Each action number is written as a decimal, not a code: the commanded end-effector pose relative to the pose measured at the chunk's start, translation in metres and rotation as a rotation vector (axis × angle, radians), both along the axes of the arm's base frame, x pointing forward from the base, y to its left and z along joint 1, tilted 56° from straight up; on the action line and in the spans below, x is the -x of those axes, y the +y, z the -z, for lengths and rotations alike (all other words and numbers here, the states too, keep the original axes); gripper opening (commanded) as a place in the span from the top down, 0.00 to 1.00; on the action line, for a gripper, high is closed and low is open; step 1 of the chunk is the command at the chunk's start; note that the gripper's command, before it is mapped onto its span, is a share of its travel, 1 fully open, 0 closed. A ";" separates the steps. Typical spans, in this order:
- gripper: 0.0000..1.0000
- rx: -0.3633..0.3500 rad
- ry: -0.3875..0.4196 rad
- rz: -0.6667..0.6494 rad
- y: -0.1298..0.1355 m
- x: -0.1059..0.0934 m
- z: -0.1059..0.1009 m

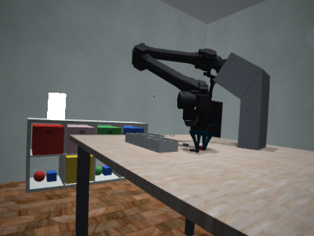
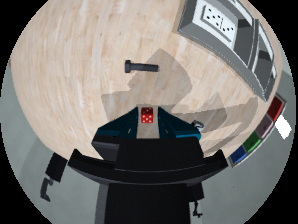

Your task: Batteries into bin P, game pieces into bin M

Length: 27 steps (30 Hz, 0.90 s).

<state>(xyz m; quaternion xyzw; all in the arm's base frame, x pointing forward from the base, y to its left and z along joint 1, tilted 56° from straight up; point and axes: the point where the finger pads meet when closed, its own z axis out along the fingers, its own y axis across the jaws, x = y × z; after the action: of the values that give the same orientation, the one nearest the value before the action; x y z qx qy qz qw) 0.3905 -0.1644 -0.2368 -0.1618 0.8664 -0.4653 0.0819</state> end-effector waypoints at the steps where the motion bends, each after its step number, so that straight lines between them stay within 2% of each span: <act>1: 0.70 -0.003 0.031 -0.005 0.001 0.021 0.001; 14: 0.70 -0.003 0.029 -0.008 0.002 0.025 0.002; 15: 0.90 -0.003 0.025 -0.009 0.003 0.024 0.000; 27: 0.90 -0.003 0.026 -0.008 0.002 0.026 0.001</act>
<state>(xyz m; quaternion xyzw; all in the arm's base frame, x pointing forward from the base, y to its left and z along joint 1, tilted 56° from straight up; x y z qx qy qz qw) 0.3863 -0.1650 -0.2373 -0.1600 0.8659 -0.4661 0.0854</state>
